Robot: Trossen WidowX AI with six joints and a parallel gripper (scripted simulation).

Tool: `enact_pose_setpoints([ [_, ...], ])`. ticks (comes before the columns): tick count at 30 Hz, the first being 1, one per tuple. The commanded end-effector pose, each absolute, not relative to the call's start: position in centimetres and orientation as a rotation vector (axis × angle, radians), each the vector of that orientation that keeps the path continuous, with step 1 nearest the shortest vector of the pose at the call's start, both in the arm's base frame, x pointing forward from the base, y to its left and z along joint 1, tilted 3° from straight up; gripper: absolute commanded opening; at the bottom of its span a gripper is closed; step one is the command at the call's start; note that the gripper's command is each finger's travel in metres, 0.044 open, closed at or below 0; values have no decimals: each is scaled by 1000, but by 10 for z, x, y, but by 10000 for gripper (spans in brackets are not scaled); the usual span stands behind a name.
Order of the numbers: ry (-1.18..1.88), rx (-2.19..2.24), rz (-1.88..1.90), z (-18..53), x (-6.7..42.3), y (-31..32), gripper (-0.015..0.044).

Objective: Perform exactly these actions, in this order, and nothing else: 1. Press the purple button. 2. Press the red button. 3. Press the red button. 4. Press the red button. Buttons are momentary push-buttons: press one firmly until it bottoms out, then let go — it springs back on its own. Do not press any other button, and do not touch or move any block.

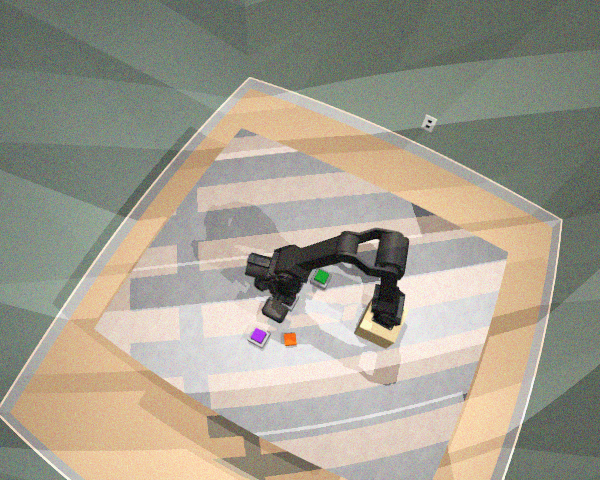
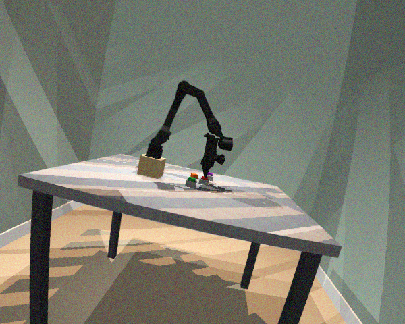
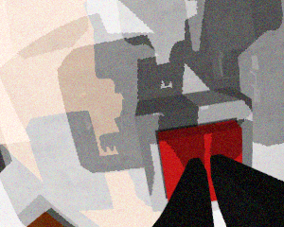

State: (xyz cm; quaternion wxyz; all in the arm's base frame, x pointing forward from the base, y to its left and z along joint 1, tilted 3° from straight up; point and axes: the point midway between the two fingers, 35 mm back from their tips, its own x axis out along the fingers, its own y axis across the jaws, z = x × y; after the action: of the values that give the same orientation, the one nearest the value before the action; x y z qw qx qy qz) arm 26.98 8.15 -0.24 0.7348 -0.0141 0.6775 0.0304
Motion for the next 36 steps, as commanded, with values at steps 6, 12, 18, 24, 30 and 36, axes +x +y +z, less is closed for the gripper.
enact_pose_setpoints([
  [6,1497,-33,73,-7,268,82,20],
  [12,1497,-33,73,-7,268,82,20],
  [18,1497,-33,73,-7,268,82,20],
  [24,1496,-33,73,27,266,81,20],
  [30,1496,-33,73,26,266,81,20],
  [36,1496,-33,73,17,267,81,20],
])
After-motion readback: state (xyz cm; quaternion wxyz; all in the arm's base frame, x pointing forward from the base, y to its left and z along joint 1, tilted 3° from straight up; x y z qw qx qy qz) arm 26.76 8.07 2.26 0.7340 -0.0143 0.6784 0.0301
